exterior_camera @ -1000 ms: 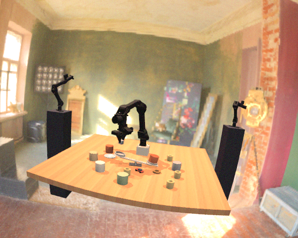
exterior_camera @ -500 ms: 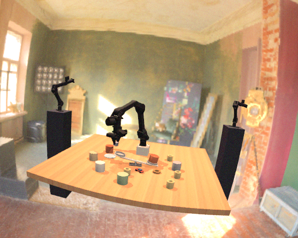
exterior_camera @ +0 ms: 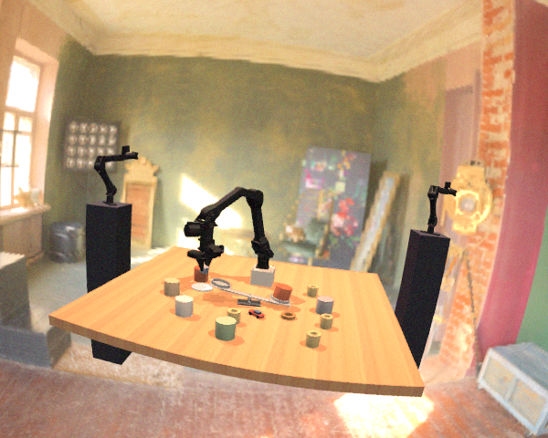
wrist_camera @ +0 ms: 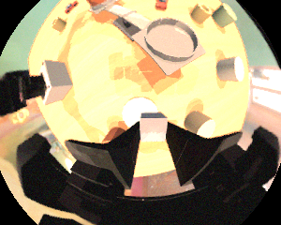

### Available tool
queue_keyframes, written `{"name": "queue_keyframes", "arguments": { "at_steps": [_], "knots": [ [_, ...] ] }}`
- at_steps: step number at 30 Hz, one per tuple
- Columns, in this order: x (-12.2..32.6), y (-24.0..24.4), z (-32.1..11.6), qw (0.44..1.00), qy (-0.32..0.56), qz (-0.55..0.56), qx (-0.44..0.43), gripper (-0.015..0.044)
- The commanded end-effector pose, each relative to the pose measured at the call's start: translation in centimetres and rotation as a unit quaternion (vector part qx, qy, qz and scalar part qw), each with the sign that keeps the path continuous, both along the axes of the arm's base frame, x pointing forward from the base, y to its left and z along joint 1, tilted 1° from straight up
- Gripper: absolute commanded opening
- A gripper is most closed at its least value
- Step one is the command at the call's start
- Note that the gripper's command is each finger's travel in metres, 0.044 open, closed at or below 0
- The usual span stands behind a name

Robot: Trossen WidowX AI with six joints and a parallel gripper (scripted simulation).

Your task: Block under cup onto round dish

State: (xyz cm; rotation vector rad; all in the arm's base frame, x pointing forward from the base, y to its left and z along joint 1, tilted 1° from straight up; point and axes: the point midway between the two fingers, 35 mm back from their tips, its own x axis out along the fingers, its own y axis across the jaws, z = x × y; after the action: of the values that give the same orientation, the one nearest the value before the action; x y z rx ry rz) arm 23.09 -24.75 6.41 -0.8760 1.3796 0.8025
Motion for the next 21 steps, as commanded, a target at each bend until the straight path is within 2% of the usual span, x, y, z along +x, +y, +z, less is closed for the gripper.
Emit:
{"name": "queue_keyframes", "arguments": {
  "at_steps": [1,5,10,17,21],
  "knots": [
    [-2.0,-0.9,-1.5,1.0,0.001,0.002,0.002,0.0],
    [-3.1,-1.4,-2.2,1.0,0.001,0.002,0.001,0.0],
    [-3.0,-1.5,-2.9,1.0,0.001,0.002,0.001,0.0],
    [-2.9,-1.5,-6.3,1.0,0.001,0.002,0.001,0.0],
    [-2.9,-1.5,-6.4,1.0,0.001,0.002,0.001,0.0]
  ]
}}
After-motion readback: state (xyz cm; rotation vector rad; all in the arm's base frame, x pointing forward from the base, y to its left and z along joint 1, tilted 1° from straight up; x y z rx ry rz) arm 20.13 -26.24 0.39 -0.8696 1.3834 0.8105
